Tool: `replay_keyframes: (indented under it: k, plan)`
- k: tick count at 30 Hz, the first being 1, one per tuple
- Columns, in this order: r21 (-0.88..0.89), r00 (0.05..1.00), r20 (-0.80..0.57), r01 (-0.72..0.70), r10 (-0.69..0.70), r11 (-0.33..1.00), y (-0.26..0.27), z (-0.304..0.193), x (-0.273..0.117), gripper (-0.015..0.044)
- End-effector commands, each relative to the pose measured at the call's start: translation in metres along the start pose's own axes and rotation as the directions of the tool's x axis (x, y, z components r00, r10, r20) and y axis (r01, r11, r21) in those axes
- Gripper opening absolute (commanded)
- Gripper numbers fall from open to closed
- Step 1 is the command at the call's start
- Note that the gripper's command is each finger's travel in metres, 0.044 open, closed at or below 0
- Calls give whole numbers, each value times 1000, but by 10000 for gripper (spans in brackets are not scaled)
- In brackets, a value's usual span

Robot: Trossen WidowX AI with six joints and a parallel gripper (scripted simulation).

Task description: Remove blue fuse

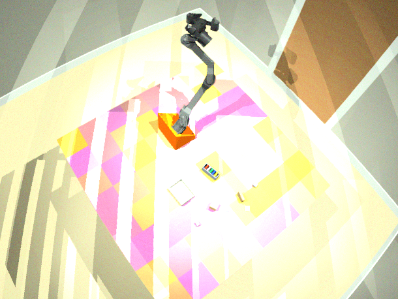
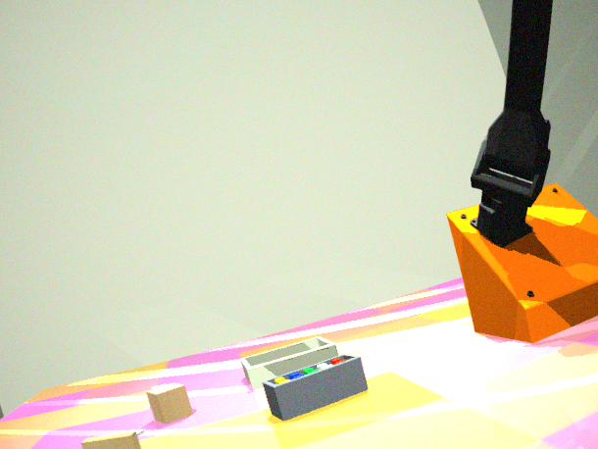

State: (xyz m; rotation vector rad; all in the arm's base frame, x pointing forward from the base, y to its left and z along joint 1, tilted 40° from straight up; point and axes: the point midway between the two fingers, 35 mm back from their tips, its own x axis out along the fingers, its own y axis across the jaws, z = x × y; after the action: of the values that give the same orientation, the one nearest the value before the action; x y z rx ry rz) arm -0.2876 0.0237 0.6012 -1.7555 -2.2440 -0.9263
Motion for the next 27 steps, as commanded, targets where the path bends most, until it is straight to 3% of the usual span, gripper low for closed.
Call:
replay_keyframes:
  k: [1,8,13,20,24,27]
  plan:
    - [-7,1000,-5,4,-4,1000,-1,-1,-1,374]
    - [-278,968,-198,98,-157,956,-37,-44,-51,190]
    - [-468,895,-352,86,-275,880,-59,-76,-101,65]
    - [-646,719,-556,-57,-418,761,-77,-112,-186,65]
    - [-616,661,-607,-42,-441,786,-62,-116,-209,65]
    - [-637,586,-660,-106,-469,763,-63,-124,-238,65]
